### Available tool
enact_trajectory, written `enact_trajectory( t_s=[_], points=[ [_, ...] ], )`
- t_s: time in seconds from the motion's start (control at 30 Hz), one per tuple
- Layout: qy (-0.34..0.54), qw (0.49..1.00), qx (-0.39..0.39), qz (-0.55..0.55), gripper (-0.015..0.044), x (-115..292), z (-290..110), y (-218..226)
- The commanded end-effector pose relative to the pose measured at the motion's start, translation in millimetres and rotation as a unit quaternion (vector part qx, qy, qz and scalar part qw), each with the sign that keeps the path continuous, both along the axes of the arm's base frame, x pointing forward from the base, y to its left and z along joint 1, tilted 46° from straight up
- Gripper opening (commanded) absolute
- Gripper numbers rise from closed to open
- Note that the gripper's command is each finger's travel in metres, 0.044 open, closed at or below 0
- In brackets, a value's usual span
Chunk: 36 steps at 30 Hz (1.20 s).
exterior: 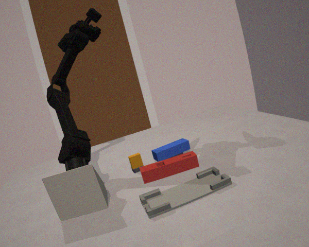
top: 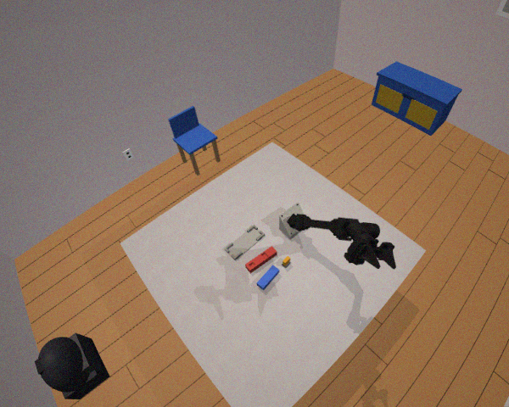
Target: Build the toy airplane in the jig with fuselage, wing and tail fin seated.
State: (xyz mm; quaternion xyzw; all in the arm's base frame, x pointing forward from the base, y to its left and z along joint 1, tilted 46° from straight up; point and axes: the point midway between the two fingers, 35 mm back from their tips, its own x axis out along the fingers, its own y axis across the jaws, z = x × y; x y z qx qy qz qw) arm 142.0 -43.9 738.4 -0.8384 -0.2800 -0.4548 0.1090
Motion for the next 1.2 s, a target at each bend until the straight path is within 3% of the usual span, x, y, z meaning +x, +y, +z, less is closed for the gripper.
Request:
enact_trajectory(
  t_s=[0.0, 0.33, 0.5, 0.7, 0.93, 1.17],
  points=[
    [0.000, 1.000, 0.000, 0.000, 0.0426, 0.0, 0.0, 0.0],
    [0.099, 0.984, 0.135, 0.068, 0.0440, 58.5, -27.0, -53.9],
    [0.181, 0.942, 0.260, 0.112, 0.0440, 108.9, -62.7, -96.8],
    [0.239, 0.898, 0.344, 0.135, 0.0440, 143.5, -96.7, -124.9],
    [0.338, 0.775, 0.509, 0.163, 0.0440, 205.0, -185.0, -171.3],
    [0.421, 0.598, 0.659, 0.174, 0.0440, 244.5, -295.4, -197.6]
  ],
)
